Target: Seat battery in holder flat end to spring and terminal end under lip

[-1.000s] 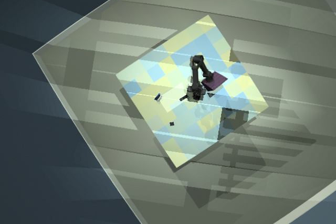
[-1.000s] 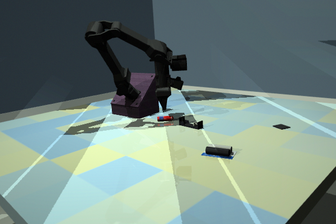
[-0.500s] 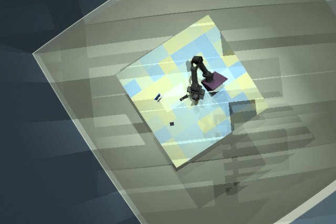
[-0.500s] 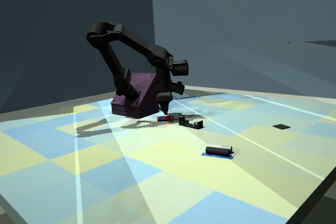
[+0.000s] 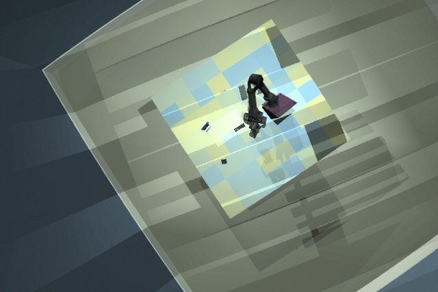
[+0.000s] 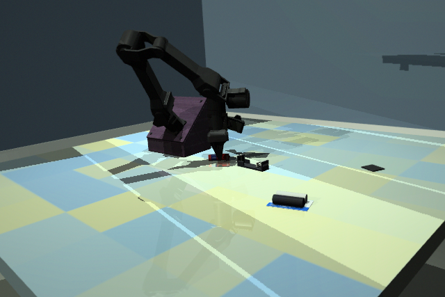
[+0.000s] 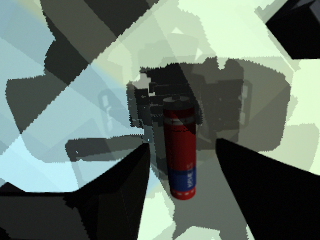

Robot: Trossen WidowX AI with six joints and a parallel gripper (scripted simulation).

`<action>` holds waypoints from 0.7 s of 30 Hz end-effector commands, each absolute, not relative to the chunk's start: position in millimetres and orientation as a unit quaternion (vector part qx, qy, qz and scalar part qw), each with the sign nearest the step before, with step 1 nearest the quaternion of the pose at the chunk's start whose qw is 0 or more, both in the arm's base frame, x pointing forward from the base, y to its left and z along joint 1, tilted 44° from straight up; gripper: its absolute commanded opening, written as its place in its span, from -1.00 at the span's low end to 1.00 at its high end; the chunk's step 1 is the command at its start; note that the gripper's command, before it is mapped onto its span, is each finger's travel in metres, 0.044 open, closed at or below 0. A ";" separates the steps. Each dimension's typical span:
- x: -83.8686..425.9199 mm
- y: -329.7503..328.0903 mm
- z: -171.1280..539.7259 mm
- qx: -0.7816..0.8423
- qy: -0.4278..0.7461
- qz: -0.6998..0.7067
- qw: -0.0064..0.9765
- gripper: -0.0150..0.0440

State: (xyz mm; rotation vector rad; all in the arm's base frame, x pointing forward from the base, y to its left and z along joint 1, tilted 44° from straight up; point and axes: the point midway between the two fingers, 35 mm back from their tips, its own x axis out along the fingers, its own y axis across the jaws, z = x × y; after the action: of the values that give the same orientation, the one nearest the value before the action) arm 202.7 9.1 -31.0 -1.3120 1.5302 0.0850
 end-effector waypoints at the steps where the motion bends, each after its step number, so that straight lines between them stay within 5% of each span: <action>1: 200.2 3.5 -34.5 -0.554 0.644 0.035 0.526 0.26; 7: 200.2 3.3 -34.6 -0.554 0.644 0.035 0.526 -0.18; 21: 197.5 19.0 -20.0 -0.550 0.646 0.035 0.528 -0.29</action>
State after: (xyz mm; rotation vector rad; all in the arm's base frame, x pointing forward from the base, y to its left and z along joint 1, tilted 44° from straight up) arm 195.1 8.5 -27.6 -1.3300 1.5569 0.0810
